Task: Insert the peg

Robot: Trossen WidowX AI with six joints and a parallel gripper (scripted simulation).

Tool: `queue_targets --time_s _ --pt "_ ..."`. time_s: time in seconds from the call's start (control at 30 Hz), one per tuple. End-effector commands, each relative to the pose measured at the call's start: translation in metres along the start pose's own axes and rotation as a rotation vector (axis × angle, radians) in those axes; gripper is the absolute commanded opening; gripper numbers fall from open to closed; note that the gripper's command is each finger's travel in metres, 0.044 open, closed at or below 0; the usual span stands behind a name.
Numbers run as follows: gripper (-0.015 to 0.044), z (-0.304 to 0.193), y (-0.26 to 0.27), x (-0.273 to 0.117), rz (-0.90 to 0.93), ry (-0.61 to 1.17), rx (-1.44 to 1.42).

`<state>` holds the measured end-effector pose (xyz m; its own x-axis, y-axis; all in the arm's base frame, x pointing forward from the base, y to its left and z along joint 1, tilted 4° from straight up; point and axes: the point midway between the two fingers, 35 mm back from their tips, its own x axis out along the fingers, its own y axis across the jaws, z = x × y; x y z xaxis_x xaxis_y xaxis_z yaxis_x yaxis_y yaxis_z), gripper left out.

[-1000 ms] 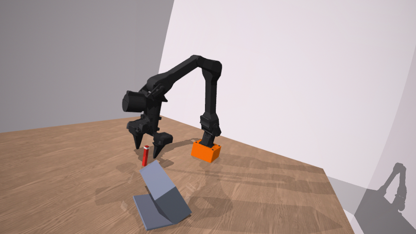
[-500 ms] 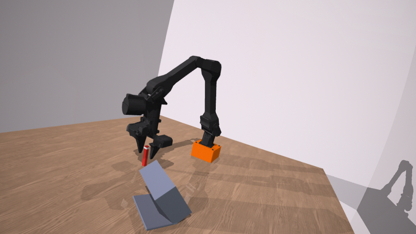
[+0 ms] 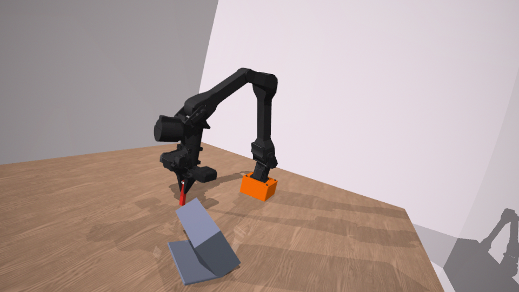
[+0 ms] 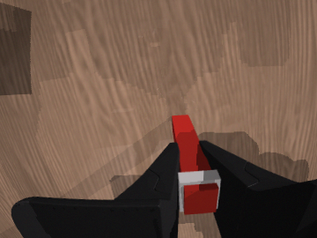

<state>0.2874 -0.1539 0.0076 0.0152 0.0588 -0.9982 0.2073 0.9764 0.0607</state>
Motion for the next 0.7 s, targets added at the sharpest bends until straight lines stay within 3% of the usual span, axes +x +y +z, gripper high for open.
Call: queue_targets --time_s 0.0,0.67 --pt "0.0 0.001 0.0 -0.005 -0.001 -0.001 0.0" --pt "0.0 0.002 0.001 -0.08 -0.006 0.0 0.004"
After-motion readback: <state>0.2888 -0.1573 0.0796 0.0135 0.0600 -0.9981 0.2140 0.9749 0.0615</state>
